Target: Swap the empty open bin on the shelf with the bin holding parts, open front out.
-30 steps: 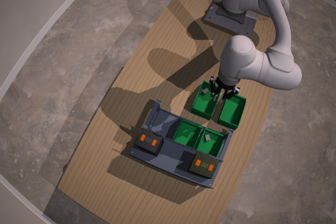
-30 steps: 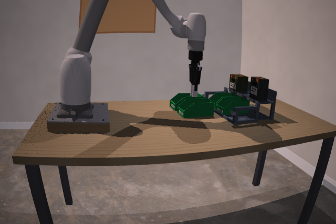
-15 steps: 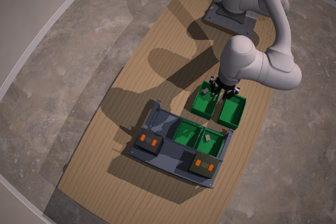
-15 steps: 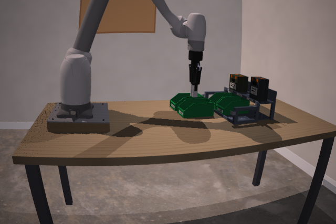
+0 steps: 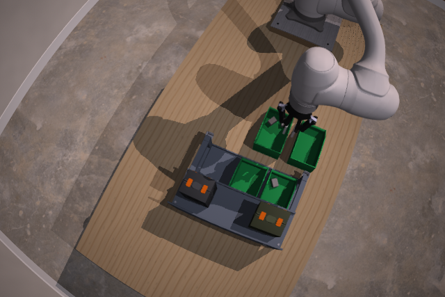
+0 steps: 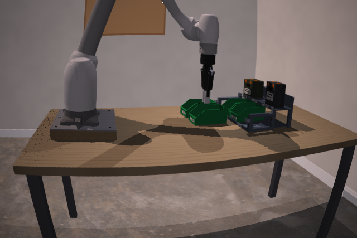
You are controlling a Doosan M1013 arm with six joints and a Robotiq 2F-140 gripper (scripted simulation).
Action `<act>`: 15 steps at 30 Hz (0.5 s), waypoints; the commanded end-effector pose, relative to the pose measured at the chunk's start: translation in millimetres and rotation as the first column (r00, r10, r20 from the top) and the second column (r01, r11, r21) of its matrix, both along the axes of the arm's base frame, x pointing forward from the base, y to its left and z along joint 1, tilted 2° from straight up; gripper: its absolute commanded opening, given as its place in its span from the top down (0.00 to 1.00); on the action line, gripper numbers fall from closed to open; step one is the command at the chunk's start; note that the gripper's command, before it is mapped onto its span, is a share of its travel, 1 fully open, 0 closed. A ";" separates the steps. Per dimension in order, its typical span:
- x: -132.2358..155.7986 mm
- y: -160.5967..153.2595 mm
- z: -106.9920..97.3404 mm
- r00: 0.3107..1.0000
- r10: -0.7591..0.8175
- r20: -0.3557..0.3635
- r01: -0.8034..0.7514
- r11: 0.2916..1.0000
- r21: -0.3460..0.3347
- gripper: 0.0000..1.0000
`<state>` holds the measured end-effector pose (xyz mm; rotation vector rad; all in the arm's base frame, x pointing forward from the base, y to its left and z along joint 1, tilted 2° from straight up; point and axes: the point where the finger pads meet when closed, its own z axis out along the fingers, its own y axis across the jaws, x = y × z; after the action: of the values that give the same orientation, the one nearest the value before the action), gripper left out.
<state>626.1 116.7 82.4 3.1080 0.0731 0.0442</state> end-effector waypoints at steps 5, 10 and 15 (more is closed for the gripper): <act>0.1 -0.1 -3.9 1.000 0.000 0.000 0.000 1.000 0.000 0.76; 0.2 -0.2 -7.3 1.000 0.000 0.000 0.000 1.000 0.000 0.76; 0.4 -0.4 -14.3 1.000 0.000 0.000 0.000 1.000 0.000 0.76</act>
<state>626.5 116.3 69.6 3.1080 0.0731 0.0441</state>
